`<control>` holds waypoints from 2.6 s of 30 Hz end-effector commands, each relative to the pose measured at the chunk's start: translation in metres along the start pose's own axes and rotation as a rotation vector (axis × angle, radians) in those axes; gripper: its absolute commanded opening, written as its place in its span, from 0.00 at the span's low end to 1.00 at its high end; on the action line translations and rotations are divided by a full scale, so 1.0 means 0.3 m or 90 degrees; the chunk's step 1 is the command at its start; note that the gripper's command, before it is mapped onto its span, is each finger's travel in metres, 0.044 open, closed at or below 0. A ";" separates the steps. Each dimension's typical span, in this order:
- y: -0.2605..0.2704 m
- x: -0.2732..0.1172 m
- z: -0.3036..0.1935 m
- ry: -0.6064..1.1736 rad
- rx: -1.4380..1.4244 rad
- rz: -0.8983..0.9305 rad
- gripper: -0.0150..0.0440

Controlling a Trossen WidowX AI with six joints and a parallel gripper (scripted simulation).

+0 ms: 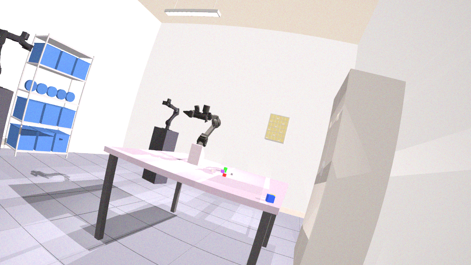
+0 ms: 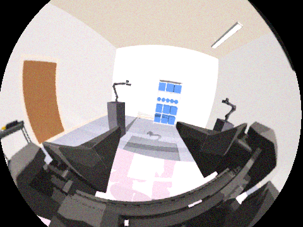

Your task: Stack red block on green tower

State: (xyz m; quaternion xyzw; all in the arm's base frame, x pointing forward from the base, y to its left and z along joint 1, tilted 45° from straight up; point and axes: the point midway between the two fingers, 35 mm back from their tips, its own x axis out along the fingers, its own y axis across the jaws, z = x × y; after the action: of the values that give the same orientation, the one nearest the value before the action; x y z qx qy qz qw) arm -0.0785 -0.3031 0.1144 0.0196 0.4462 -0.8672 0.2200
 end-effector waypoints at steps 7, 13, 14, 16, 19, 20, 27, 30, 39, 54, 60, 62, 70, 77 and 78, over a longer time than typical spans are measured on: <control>0.193 -0.083 0.035 -0.019 -0.099 0.152 1.00; 0.452 -0.273 0.036 -0.049 -0.261 0.359 1.00; 0.489 -0.311 0.031 -0.055 -0.289 0.390 1.00; 0.560 -0.390 0.016 -0.067 -0.346 0.452 1.00; 0.655 -0.515 -0.021 -0.084 -0.433 0.542 1.00; 0.683 -0.558 -0.037 -0.090 -0.463 0.571 1.00; 0.826 -0.846 -0.209 -0.095 -0.675 0.771 1.00; 0.857 -0.967 -0.301 -0.090 -0.764 0.853 1.00; 0.851 -1.294 -0.610 -0.035 -1.016 1.081 1.00; 0.702 -1.544 -0.943 0.103 -1.229 1.296 1.00; 0.710 -1.546 -1.000 0.103 -1.229 1.296 1.00; 0.716 -1.546 -1.045 0.104 -1.229 1.296 1.00; 0.716 -1.544 -1.074 0.104 -1.229 1.296 1.00; 0.721 -1.546 -1.107 0.104 -1.229 1.296 1.00; 0.722 -1.546 -1.112 0.104 -1.229 1.297 1.00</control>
State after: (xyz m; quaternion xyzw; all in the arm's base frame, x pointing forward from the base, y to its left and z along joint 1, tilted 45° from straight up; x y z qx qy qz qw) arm 0.3740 0.0129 -0.1414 0.2196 0.6580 0.3185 0.6460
